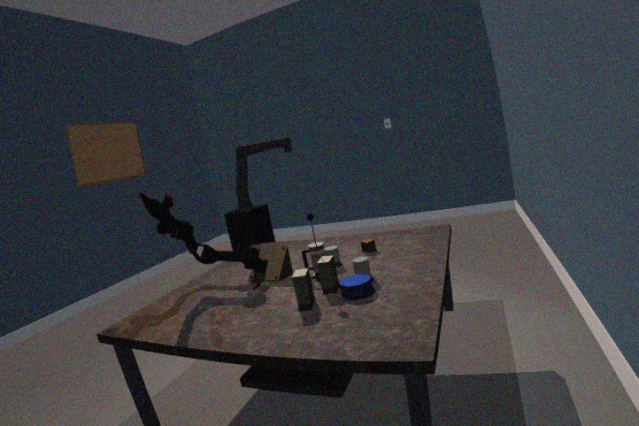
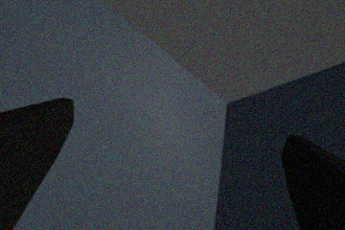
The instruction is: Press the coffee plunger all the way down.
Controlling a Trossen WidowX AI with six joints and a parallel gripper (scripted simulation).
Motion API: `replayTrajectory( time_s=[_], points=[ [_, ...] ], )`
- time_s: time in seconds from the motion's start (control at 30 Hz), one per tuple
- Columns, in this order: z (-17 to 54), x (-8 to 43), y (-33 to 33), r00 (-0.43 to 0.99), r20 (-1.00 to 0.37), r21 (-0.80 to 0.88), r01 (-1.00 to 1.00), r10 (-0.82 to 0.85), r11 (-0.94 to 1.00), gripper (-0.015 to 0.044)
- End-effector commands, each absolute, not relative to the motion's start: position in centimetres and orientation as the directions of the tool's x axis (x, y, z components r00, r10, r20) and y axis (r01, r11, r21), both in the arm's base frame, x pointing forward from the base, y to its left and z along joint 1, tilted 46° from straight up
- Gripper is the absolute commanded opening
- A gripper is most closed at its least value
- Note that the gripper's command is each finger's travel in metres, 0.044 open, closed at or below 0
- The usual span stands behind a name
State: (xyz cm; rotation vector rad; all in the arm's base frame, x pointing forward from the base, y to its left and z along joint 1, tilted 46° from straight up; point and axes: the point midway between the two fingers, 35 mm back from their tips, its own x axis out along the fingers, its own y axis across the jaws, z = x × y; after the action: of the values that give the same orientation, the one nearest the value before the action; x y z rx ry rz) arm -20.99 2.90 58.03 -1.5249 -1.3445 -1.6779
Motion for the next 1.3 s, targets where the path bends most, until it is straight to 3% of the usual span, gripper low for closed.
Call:
replayTrajectory(
  time_s=[0.0,0.27,0.4,0.57,0.7,0.87,1.27],
  points=[
    [58.1,-20.8,2.9,-0.244,0.939,0.324,0.865,0.244,-0.384,0.0426],
    [60.0,-14.8,1.5,-0.09,0.976,0.136,0.962,0.198,-0.237,0.044],
    [61.4,-8.8,0.6,0.078,0.985,-0.071,0.996,0.153,-0.05,0.044],
    [61.6,-0.9,0.6,0.299,0.944,-0.322,0.925,0.136,0.203,0.044],
    [61.3,2.3,1.5,0.37,0.914,-0.402,0.878,0.165,0.259,0.044],
    [60.0,8.8,3.2,0.538,0.82,-0.569,0.726,0.195,0.387,0.044],
    [53.5,20.5,9.3,0.818,0.491,-0.73,0.199,0.299,0.654,0.044]
  ],
)
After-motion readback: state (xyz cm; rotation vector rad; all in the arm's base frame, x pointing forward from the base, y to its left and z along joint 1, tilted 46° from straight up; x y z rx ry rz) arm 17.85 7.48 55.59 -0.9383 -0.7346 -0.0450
